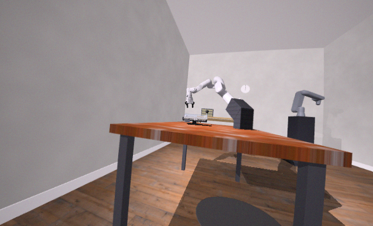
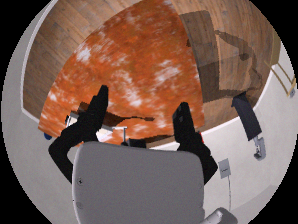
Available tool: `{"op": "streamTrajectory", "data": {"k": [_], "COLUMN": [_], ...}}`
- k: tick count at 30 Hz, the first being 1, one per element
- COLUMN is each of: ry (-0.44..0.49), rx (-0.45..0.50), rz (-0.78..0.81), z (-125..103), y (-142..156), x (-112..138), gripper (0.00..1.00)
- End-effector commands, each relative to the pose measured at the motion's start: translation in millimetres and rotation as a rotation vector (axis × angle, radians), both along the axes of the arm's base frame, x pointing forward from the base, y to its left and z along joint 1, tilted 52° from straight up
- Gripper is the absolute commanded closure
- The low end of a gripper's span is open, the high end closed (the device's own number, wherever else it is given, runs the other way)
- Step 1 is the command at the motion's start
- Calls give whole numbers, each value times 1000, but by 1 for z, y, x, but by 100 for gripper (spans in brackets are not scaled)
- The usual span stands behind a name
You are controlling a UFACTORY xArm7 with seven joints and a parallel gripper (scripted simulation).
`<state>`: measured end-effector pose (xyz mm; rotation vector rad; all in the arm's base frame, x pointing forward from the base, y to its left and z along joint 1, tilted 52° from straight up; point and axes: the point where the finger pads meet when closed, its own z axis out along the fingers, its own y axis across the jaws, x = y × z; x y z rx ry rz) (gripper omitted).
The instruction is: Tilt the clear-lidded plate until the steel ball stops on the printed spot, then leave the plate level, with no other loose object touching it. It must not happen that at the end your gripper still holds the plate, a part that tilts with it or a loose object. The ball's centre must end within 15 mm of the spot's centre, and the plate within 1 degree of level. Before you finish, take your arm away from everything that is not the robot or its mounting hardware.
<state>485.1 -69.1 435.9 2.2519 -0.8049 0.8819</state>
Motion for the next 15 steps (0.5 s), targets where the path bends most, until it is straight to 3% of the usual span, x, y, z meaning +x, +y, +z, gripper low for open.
{"op": "streamTrajectory", "data": {"k": [1,3,15], "ry": [25,114,216], "rx": [12,58,117], "rz": [14,50,102], "z": [-5,-26,-51], "y": [2,2,5], "x": [-2,-9,-17], "gripper": [0,0,0]}}
